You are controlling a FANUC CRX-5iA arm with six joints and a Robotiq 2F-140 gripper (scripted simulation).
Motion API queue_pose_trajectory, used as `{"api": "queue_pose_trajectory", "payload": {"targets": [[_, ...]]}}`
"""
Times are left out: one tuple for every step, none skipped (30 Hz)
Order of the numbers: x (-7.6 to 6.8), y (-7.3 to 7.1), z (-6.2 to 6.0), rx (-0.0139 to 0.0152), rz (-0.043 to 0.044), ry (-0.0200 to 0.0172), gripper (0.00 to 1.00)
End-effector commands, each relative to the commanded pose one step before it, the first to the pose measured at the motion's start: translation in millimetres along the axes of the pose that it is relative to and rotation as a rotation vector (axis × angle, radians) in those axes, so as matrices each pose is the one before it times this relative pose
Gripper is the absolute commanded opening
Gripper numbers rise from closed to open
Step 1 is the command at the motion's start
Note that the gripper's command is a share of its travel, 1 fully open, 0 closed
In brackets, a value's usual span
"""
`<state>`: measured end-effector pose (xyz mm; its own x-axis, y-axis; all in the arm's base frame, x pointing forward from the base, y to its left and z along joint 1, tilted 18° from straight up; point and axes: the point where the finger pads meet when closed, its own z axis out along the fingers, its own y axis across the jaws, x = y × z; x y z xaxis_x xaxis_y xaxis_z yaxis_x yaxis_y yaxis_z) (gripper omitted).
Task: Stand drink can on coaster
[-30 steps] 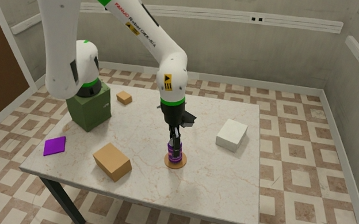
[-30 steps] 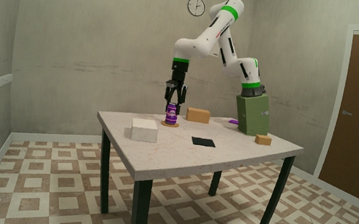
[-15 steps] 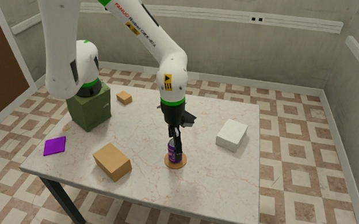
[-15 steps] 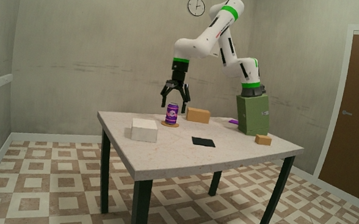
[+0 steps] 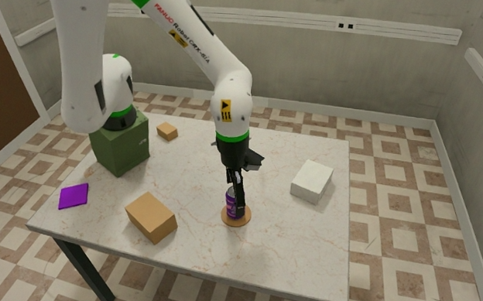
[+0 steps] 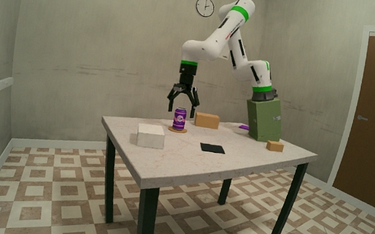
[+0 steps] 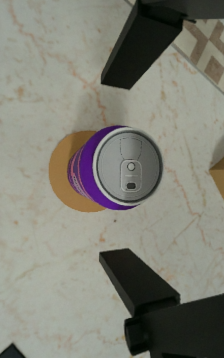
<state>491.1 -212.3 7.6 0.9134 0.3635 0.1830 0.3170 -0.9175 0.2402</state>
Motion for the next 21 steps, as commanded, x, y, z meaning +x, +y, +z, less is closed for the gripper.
{"api": "queue_pose_trajectory", "payload": {"targets": [[0.52, 0.41, -0.53, -0.00083, -0.00005, 0.00108, 1.00], [0.00, 0.00, 0.00, 0.00000, 0.00000, 0.00000, 1.00], [0.00, 0.00, 0.00, 0.00000, 0.00000, 0.00000, 1.00], [0.00, 0.00, 0.00, 0.00000, 0.00000, 0.00000, 1.00], [0.00, 0.00, 0.00, 0.00000, 0.00000, 0.00000, 1.00], [0.00, 0.00, 0.00, 0.00000, 0.00000, 0.00000, 1.00], [0.00, 0.00, 0.00, 0.00000, 0.00000, 0.00000, 1.00], [0.00, 0.00, 0.00, 0.00000, 0.00000, 0.00000, 1.00], [0.00, 0.00, 0.00, 0.00000, 0.00000, 0.00000, 1.00], [0.03, 0.03, -0.61, -0.00005, 0.00001, -0.00002, 1.00], [0.17, 0.16, -3.58, -0.00027, 0.00005, -0.00009, 1.00], [0.28, 0.27, -7.86, -0.00047, 0.00010, -0.00015, 1.00], [0.00, 0.00, 0.00, 0.00000, 0.00000, 0.00000, 1.00], [0.00, 0.00, 0.00, 0.00000, 0.00000, 0.00000, 1.00], [0.20, 0.20, -11.97, -0.00038, 0.00010, -0.00011, 1.00], [-0.12, -0.10, -14.88, 0.00008, 0.00002, 0.00007, 1.00], [-0.08, -0.12, -16.56, 0.00016, -0.00004, 0.00009, 1.00], [0.36, 0.26, -16.77, -0.00037, 0.00007, -0.00013, 1.00], [-0.13, -0.09, -13.58, 0.00013, -0.00002, 0.00005, 1.00], [-0.29, -0.20, -8.95, 0.00029, -0.00006, 0.00010, 1.00], [-0.19, -0.13, -4.10, 0.00019, -0.00004, 0.00007, 1.00]]}}
